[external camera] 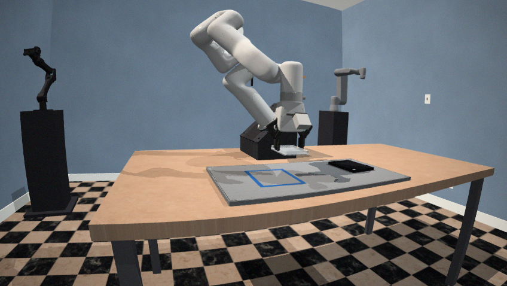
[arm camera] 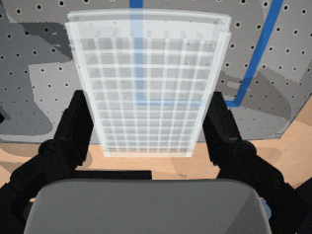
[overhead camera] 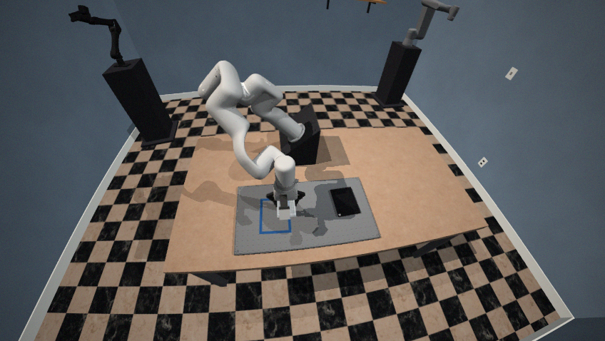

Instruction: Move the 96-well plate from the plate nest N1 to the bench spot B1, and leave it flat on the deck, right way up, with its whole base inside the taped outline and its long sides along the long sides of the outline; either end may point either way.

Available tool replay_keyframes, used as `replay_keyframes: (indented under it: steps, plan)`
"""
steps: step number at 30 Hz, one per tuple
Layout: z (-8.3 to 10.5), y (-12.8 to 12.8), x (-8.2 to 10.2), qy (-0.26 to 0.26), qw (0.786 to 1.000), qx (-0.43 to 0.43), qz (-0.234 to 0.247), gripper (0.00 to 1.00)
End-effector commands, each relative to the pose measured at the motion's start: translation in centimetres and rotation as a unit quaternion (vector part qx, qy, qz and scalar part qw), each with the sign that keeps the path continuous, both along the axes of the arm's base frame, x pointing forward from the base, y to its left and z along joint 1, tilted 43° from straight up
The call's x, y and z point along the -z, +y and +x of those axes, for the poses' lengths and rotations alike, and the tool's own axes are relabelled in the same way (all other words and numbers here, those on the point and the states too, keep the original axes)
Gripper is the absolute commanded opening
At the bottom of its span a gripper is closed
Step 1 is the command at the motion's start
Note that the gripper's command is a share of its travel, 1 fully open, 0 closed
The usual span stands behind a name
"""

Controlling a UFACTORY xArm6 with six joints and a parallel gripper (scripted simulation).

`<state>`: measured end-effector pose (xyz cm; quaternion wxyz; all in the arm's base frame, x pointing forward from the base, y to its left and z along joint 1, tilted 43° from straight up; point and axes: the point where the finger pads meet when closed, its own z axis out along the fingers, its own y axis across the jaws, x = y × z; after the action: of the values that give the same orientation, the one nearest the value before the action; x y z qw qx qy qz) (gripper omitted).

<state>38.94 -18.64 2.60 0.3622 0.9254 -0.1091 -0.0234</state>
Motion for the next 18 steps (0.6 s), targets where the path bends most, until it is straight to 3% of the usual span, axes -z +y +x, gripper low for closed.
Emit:
replay_keyframes:
  steps: [1, 18]
  plan:
    - [0.1, -1.0, -1.0, -0.001, 1.0, -0.001, 0.0, 0.0]
    - [-0.2, -4.5, -4.0, -0.001, 1.0, -0.001, 0.0, 0.0]
